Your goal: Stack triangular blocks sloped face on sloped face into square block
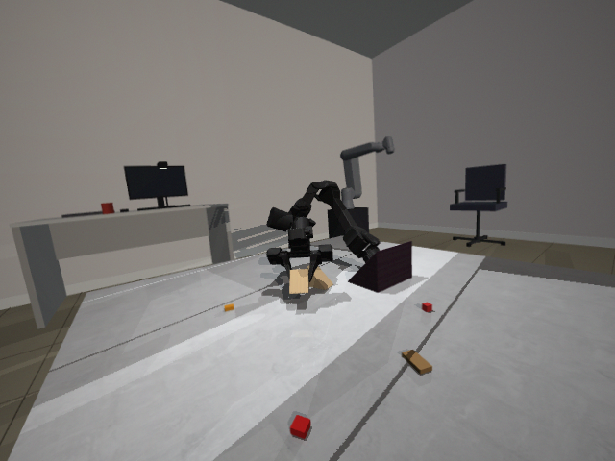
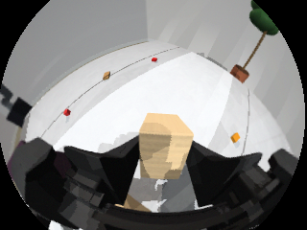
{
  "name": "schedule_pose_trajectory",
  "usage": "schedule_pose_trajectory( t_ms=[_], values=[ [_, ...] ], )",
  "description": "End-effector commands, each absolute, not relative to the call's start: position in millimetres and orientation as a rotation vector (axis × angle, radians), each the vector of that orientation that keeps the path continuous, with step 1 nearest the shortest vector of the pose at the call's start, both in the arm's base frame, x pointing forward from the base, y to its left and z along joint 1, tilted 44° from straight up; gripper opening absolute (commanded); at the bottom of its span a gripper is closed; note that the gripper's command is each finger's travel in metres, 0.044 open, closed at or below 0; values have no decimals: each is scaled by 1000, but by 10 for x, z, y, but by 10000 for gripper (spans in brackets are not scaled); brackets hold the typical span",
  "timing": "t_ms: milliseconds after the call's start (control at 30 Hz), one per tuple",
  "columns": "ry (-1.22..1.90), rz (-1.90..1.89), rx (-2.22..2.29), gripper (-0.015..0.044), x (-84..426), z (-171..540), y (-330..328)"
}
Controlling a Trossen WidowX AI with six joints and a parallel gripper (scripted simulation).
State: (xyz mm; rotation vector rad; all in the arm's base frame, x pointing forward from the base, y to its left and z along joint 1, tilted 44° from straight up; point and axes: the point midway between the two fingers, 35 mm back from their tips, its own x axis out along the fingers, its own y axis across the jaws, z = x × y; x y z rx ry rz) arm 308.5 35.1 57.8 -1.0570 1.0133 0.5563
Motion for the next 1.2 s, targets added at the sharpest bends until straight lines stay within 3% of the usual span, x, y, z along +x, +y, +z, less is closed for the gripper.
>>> schedule_pose_trajectory(
  t_ms=[0,400,1167],
  values=[
    [1008,549,-1057,0,3083,710,457],
    [1014,563,-1073,0,3033,900,656],
    [1392,847,-1620,0,3070,799,762]
  ],
)
